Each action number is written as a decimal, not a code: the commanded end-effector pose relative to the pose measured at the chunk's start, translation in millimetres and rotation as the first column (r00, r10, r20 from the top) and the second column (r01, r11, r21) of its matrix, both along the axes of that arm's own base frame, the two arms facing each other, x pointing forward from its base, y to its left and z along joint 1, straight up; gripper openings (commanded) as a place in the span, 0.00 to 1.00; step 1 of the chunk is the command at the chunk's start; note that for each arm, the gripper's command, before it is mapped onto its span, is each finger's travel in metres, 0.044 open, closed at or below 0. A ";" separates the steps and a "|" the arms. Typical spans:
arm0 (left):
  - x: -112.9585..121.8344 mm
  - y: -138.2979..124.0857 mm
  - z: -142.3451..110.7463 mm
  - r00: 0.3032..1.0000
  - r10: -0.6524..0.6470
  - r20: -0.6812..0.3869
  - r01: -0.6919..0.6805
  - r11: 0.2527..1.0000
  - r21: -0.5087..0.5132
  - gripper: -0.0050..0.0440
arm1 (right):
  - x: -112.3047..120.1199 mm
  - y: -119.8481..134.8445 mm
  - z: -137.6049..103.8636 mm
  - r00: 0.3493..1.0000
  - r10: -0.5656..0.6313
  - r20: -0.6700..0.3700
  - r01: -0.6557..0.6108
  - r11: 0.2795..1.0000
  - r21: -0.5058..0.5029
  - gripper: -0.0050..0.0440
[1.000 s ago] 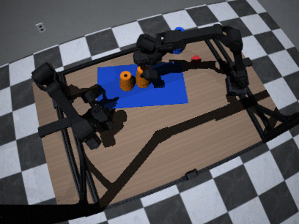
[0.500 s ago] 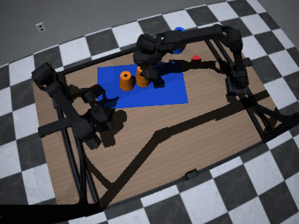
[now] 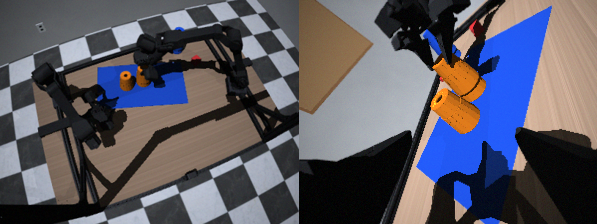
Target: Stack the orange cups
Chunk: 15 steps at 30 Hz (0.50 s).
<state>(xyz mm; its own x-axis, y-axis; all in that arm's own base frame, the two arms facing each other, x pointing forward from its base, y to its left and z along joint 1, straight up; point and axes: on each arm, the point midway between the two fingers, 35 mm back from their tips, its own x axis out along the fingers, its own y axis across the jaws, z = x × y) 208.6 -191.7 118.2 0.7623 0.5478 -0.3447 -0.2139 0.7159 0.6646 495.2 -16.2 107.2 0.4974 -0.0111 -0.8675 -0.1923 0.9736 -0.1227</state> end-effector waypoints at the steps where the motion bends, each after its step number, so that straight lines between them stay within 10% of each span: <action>1: 0.3 0.0 0.3 1.000 -0.001 0.003 0.001 1.000 0.001 1.00 | 1.5 -2.1 4.9 1.000 0.005 0.003 -0.005 1.000 0.000 0.17; 15: 0.3 0.0 0.3 1.000 -0.001 0.003 0.001 1.000 0.001 1.00 | 1.5 -2.1 4.9 1.000 0.005 0.003 -0.005 1.000 0.000 0.10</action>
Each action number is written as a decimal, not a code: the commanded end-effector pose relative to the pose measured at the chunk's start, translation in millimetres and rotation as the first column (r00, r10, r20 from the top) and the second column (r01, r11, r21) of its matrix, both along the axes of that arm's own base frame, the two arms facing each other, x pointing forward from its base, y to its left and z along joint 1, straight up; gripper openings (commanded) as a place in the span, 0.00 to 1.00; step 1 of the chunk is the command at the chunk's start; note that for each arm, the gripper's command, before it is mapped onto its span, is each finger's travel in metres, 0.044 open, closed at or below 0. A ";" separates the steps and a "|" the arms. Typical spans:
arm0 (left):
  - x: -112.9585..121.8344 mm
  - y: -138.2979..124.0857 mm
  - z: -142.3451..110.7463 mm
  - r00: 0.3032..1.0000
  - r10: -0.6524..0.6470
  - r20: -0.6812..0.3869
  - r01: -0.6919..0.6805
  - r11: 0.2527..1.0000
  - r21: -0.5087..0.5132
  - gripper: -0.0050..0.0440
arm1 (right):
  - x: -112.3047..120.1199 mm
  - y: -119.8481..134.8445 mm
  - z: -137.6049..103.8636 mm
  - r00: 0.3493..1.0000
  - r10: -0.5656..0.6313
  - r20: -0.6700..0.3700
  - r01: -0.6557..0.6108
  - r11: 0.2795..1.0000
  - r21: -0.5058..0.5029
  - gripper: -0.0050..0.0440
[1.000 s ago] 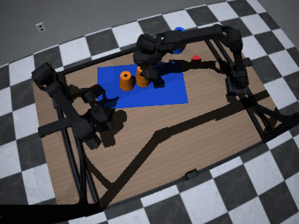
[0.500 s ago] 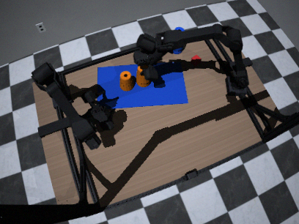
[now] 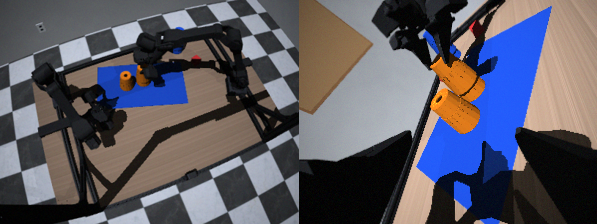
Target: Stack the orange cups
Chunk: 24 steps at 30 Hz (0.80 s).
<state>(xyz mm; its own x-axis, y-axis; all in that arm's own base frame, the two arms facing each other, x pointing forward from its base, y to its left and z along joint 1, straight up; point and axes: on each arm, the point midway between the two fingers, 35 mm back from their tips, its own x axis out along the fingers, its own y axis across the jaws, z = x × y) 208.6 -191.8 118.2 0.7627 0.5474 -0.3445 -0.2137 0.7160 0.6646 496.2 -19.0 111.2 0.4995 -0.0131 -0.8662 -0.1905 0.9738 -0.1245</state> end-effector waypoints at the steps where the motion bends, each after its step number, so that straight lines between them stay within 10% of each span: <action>1: 0.4 0.0 0.2 1.000 0.000 0.003 0.000 1.000 0.000 1.00 | 0.5 0.8 1.0 1.000 0.007 0.000 -0.007 1.000 0.002 0.10; 24: 0.4 0.0 0.2 1.000 0.000 0.003 0.000 1.000 0.000 1.00 | 0.5 -2.3 51.7 1.000 0.007 0.000 -0.007 1.000 0.002 0.10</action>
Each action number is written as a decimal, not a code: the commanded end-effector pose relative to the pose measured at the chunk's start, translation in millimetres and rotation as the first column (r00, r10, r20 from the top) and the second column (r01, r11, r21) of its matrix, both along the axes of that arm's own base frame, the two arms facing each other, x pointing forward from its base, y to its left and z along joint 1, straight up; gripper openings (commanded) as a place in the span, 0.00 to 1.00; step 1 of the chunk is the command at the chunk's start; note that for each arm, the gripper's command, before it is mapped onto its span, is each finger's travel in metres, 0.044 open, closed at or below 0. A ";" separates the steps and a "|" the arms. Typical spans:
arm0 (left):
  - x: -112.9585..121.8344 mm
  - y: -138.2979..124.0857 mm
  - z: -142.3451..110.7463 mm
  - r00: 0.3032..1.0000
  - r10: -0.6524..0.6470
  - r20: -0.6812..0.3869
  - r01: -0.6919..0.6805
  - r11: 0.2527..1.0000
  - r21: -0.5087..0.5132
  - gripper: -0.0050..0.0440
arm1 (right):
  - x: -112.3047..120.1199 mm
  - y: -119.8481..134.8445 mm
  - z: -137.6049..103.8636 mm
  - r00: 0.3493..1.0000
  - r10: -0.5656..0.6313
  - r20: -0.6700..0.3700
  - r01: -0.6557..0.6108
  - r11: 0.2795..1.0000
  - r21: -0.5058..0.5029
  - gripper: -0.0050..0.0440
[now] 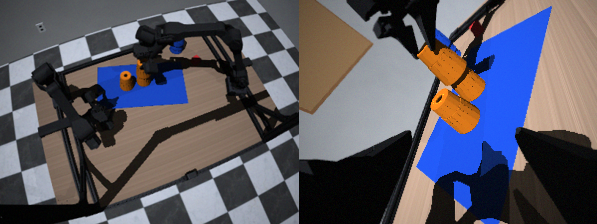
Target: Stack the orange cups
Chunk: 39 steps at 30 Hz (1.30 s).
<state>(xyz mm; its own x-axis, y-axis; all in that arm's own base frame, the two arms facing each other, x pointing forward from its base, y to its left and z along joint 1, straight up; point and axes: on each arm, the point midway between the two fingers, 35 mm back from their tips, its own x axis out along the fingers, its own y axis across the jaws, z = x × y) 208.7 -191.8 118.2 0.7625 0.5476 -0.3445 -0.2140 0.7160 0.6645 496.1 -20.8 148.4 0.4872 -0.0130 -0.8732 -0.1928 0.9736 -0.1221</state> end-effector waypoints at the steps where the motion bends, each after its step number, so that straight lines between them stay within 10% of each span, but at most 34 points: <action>1: 0.3 0.0 0.2 1.000 -0.001 0.003 0.001 1.000 0.001 1.00 | 0.3 -0.6 17.7 1.000 0.006 0.015 -0.006 1.000 0.002 0.10; 39: 0.3 0.0 0.2 1.000 -0.001 0.003 0.001 1.000 0.001 1.00 | 40.6 17.2 10.6 1.000 0.006 0.015 -0.006 1.000 0.002 0.10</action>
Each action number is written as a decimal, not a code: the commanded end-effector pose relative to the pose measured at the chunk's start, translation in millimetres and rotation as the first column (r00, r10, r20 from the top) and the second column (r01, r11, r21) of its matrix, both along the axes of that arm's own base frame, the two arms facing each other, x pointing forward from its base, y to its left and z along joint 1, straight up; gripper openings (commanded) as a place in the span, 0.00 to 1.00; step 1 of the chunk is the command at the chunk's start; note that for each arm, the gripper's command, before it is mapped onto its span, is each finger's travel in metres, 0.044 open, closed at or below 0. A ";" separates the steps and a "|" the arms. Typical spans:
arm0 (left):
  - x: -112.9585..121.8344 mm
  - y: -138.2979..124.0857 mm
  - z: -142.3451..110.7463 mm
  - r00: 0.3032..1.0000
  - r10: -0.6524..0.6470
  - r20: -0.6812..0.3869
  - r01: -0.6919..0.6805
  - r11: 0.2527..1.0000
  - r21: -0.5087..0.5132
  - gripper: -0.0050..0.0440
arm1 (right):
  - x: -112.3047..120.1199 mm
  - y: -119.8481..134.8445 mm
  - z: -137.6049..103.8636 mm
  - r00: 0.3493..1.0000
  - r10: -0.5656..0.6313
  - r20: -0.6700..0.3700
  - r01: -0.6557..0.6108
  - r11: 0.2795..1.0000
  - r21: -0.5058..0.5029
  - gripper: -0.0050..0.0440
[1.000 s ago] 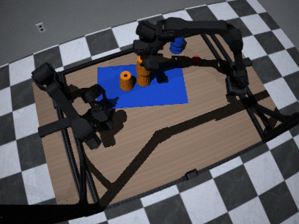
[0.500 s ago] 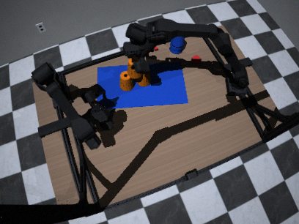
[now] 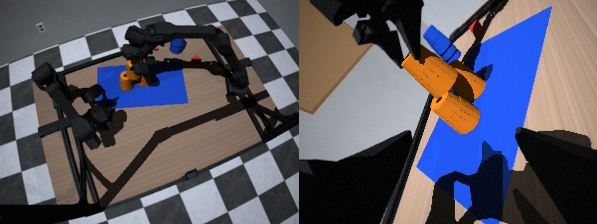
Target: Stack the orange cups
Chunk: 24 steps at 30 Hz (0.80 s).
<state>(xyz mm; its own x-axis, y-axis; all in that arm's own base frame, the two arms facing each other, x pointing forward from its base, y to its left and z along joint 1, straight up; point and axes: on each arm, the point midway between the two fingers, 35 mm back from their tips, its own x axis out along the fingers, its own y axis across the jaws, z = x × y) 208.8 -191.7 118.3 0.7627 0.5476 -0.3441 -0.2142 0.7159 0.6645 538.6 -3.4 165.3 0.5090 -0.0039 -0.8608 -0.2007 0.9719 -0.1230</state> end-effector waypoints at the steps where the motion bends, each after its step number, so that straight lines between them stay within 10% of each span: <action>1: 0.2 0.0 0.2 1.000 -0.001 0.002 0.001 1.000 0.000 1.00 | 0.0 0.0 0.0 1.000 0.000 0.000 0.000 1.000 0.000 0.10; 24: 0.2 0.0 0.2 1.000 -0.001 0.002 0.001 1.000 0.000 1.00 | 0.0 0.0 0.0 1.000 0.000 0.000 0.000 1.000 0.000 0.17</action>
<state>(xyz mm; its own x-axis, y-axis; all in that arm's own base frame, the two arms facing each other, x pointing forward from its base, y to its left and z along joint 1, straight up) 208.7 -191.8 118.3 0.7629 0.5474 -0.3441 -0.2140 0.7159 0.6646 539.4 -3.5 165.8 0.5126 -0.0040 -0.8586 -0.2000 0.9719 -0.1239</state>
